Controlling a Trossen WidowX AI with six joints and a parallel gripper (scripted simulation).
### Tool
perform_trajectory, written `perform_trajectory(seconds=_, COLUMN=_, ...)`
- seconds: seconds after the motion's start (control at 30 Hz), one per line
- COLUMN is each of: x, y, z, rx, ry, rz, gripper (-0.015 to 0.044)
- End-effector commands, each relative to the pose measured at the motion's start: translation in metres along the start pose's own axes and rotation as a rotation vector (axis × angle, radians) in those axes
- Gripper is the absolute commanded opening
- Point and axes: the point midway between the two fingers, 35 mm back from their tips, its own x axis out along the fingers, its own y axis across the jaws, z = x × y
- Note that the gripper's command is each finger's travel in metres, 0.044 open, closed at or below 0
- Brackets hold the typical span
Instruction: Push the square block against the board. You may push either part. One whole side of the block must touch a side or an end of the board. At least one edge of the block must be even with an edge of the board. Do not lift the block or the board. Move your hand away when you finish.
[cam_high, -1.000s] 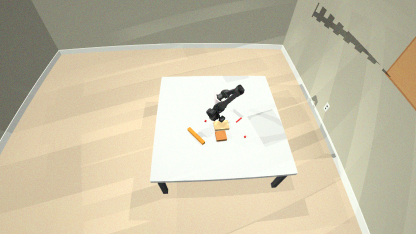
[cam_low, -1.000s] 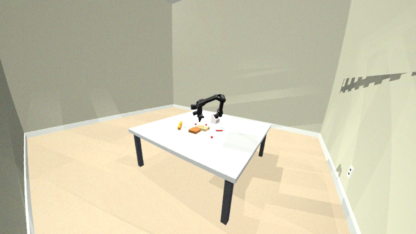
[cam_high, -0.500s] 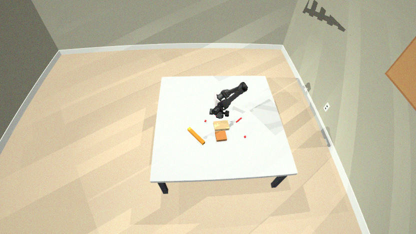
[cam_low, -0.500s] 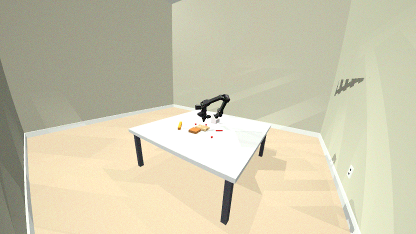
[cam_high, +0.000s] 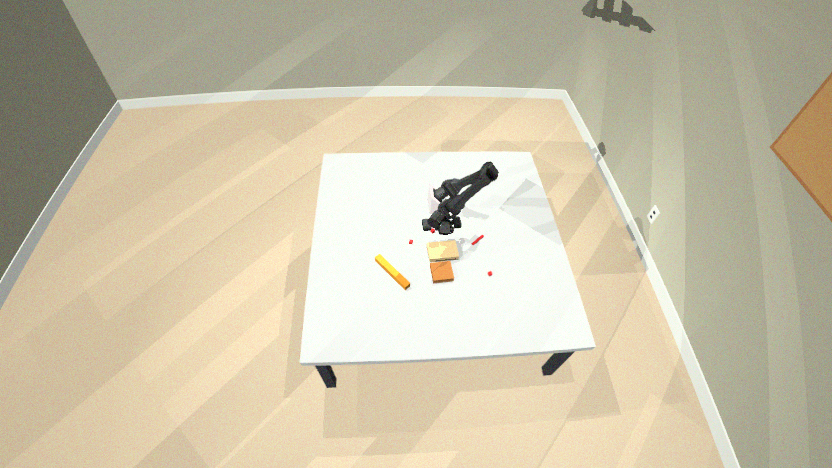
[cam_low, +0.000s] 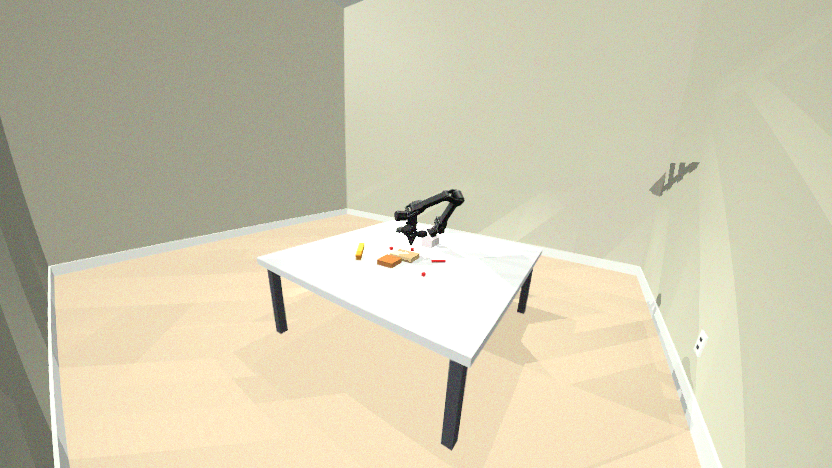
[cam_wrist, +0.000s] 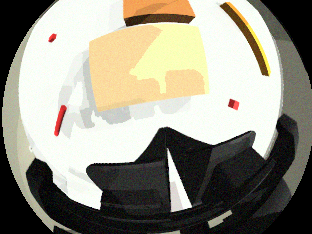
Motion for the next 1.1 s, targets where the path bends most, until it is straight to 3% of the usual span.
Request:
perform_trajectory(seconds=0.0, x=0.031, y=0.003, z=-0.002, rx=-0.003, ry=0.006, rz=0.008, gripper=0.0)
perform_trajectory(seconds=0.1, x=0.051, y=0.004, z=-0.003, rx=-0.003, ry=0.007, rz=0.012, gripper=0.0)
perform_trajectory(seconds=1.07, x=0.051, y=0.004, z=0.025, rx=-0.004, ry=0.006, rz=0.011, gripper=0.0)
